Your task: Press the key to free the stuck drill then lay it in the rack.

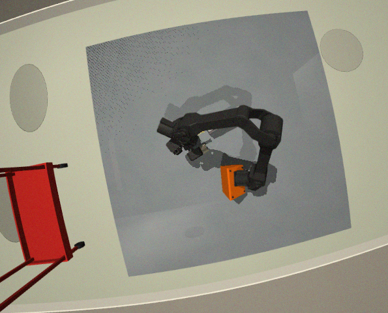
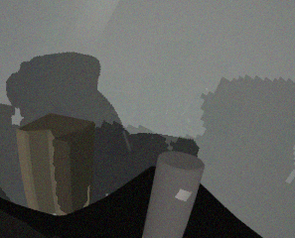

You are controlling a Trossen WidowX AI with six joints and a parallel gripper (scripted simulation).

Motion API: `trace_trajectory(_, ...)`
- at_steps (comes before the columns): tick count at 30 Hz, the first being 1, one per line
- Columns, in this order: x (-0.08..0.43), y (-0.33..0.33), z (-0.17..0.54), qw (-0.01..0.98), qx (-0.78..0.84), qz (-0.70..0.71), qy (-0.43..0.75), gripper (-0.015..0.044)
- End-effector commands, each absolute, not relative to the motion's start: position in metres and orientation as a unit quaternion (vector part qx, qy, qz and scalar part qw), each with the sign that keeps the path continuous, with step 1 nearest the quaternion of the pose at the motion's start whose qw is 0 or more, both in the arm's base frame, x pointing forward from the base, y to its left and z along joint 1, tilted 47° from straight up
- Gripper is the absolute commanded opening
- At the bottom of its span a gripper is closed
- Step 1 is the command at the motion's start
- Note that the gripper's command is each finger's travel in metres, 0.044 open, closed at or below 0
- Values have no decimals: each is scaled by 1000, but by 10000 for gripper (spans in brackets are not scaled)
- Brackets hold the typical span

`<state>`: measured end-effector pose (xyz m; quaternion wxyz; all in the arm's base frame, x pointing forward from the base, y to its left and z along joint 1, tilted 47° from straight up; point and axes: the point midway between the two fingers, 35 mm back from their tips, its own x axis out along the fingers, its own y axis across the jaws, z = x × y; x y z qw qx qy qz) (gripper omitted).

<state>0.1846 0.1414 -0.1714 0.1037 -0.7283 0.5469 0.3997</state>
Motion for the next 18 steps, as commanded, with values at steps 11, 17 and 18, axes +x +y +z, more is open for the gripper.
trace_trajectory(11, 165, 137, -167, 106, -728, 400, 547, 0)
trace_trajectory(17, 154, 134, -165, 105, -727, 401, 547, 0)
trace_trajectory(18, 152, 134, -165, 105, -727, 401, 547, 0)
